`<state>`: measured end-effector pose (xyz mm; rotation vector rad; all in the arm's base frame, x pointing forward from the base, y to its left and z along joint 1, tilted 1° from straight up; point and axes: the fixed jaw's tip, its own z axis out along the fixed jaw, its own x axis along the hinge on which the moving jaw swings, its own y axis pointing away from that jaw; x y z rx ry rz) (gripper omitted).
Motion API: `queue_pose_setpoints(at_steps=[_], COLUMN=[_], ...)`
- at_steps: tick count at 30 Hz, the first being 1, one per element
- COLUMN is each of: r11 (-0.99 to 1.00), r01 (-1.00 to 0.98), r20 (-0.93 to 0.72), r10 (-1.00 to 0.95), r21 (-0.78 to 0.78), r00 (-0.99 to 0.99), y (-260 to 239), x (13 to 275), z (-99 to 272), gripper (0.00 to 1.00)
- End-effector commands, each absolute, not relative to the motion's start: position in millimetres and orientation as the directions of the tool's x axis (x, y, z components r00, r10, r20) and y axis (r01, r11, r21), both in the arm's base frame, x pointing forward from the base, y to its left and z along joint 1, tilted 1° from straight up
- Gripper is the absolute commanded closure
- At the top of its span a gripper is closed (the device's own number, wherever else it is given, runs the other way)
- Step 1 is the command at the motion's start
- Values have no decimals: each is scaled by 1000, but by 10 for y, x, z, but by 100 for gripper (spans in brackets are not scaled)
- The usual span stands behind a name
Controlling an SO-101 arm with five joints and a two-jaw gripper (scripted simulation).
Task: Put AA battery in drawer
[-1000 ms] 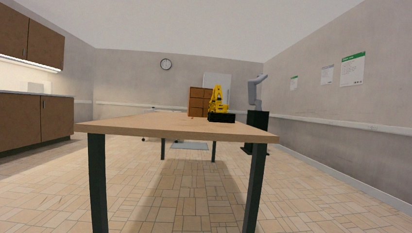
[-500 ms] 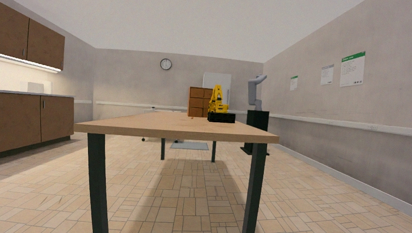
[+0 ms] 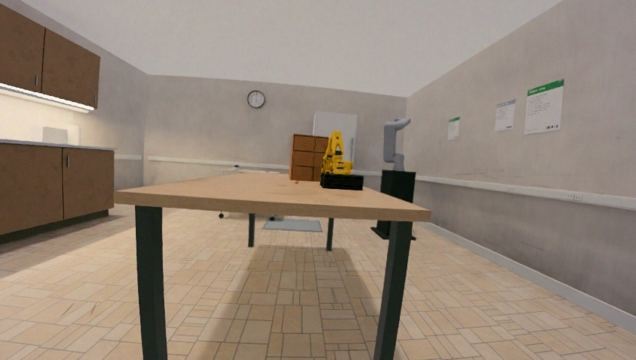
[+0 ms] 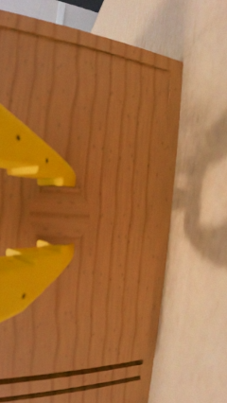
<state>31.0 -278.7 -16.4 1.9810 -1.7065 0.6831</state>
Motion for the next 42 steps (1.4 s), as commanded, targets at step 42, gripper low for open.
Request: queue_pose_setpoints(at_steps=[42], r11=[-132], r01=[-991], r20=[626], r10=[-774], r21=[-8], r00=[98], y=[-2634], x=[297], z=[74], gripper=[79])
